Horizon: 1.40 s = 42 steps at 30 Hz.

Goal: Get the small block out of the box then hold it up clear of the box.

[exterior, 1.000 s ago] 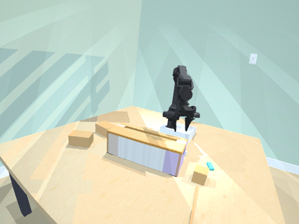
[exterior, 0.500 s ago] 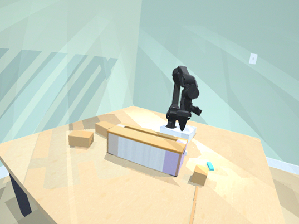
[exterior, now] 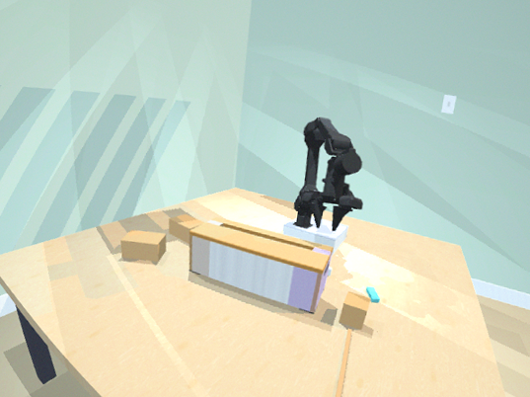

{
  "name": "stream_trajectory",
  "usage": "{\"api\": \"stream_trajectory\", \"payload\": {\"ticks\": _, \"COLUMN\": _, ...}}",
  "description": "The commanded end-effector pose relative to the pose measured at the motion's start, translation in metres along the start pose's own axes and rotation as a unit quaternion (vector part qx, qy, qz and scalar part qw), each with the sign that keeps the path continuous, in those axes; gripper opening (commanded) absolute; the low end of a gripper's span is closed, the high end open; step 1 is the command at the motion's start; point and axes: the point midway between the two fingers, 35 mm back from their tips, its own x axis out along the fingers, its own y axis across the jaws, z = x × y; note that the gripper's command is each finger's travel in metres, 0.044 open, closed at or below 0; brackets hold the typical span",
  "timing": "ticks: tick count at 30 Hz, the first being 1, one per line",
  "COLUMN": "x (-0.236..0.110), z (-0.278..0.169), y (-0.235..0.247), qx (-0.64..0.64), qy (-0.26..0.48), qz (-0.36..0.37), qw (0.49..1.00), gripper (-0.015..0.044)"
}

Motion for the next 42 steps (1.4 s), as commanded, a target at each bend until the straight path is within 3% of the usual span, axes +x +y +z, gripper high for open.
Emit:
{"api": "stream_trajectory", "payload": {"ticks": 1, "x": -0.001, "z": 0.006, "y": 0.004, "qx": -0.289, "qy": 0.032, "qz": 0.008, "qw": 0.957, "gripper": 0.0285}}
{"api": "stream_trajectory", "payload": {"ticks": 14, "x": 0.002, "z": 0.007, "y": 0.004, "qx": -0.289, "qy": 0.032, "qz": 0.008, "qw": 0.957, "gripper": 0.0285}}
{"api": "stream_trajectory", "payload": {"ticks": 21, "x": 0.086, "z": 0.032, "y": 0.021, "qx": -0.289, "qy": 0.032, "qz": 0.008, "qw": 0.957, "gripper": 0.0285}}
{"api": "stream_trajectory", "payload": {"ticks": 42, "x": 0.11, "z": 0.038, "y": 0.027, "qx": -0.289, "qy": 0.031, "qz": 0.008, "qw": 0.957, "gripper": 0.0285}}
